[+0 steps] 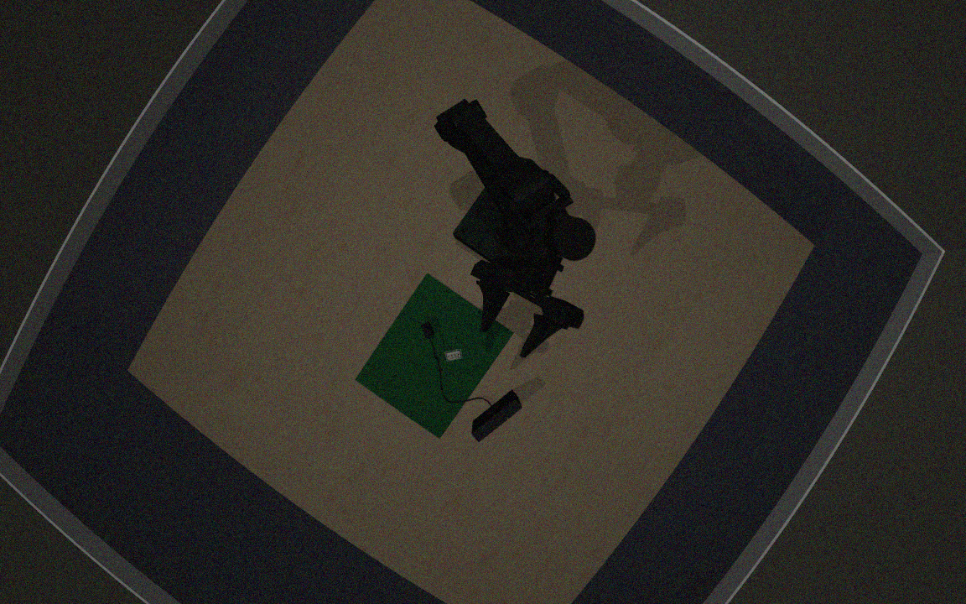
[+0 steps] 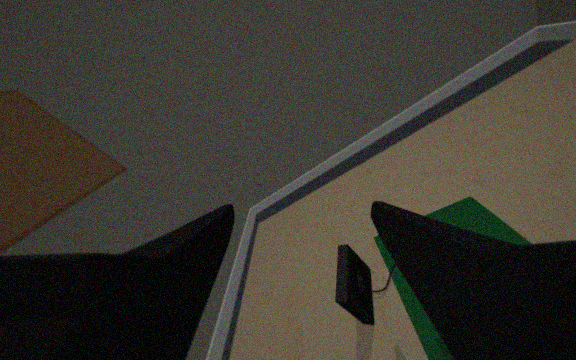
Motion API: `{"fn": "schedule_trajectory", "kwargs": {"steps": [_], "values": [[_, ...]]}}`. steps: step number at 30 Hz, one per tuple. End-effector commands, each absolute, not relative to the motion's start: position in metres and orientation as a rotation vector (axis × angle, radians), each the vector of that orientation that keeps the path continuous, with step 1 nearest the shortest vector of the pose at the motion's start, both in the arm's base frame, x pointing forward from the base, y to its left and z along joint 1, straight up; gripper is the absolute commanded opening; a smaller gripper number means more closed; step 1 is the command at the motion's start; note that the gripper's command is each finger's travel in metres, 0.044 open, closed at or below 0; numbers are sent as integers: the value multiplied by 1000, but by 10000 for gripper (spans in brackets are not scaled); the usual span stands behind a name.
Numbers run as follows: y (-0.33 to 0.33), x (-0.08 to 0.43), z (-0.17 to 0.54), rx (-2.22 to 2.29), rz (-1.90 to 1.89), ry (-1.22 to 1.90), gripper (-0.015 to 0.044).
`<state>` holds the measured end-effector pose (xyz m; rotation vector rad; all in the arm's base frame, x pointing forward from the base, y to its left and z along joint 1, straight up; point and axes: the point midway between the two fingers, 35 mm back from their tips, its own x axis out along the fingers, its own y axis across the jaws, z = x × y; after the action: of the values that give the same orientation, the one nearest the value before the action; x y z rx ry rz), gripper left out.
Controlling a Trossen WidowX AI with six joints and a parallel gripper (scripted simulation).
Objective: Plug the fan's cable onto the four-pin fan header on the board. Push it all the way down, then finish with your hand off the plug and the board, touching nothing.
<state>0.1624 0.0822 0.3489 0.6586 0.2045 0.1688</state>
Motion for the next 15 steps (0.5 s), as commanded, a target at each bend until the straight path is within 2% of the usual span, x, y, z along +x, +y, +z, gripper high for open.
{"fn": "schedule_trajectory", "kwargs": {"steps": [1,5,15], "values": [[82,162,349,659,169,205,426],[88,171,342,661,121,243,440],[86,241,272,825,-334,557,440]]}}
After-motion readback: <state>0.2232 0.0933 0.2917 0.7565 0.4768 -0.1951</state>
